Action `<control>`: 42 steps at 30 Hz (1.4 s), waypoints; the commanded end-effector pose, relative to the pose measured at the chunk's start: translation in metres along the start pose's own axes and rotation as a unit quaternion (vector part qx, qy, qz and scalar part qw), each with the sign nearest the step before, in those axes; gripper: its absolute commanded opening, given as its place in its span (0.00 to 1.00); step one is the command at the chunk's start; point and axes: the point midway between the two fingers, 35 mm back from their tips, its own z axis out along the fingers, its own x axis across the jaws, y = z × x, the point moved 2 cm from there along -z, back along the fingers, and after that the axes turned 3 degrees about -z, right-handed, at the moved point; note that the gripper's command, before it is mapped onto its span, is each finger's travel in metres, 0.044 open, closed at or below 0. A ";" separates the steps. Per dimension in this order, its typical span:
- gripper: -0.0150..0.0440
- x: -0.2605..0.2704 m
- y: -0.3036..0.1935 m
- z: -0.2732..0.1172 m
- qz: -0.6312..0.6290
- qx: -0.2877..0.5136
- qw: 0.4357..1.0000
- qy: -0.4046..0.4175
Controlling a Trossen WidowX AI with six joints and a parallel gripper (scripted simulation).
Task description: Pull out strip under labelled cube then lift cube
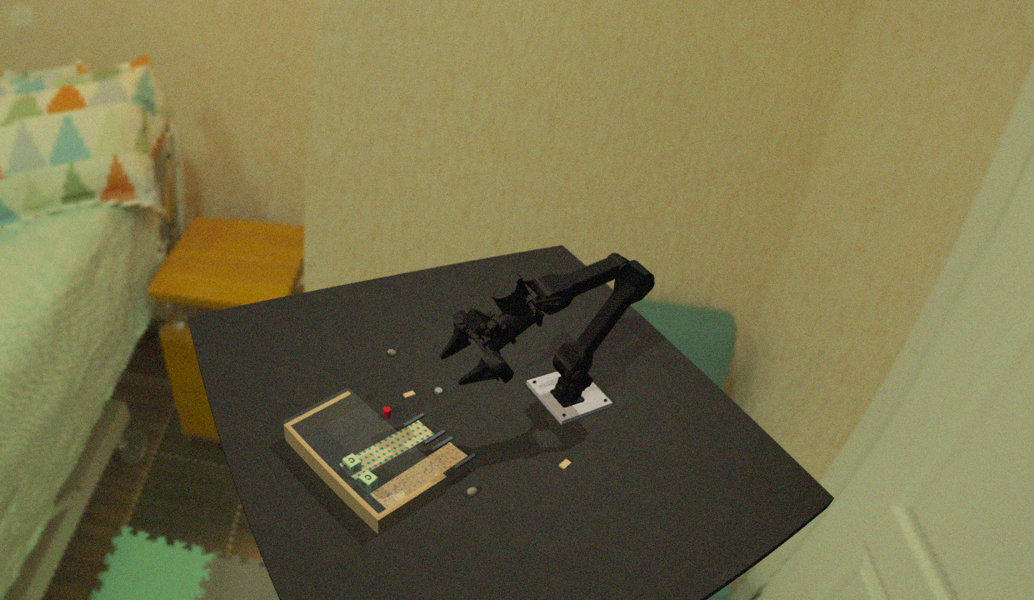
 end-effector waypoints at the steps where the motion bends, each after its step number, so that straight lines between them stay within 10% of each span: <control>1: 0.93 -0.001 0.001 0.000 0.004 -0.003 1.000 0.000; 10: 0.93 -0.001 0.001 0.000 0.004 -0.003 1.000 0.000; 25: 0.26 -0.012 0.002 0.088 -0.092 0.294 0.951 0.041; 42: 0.25 -0.019 -0.030 0.140 -0.132 0.443 0.882 0.093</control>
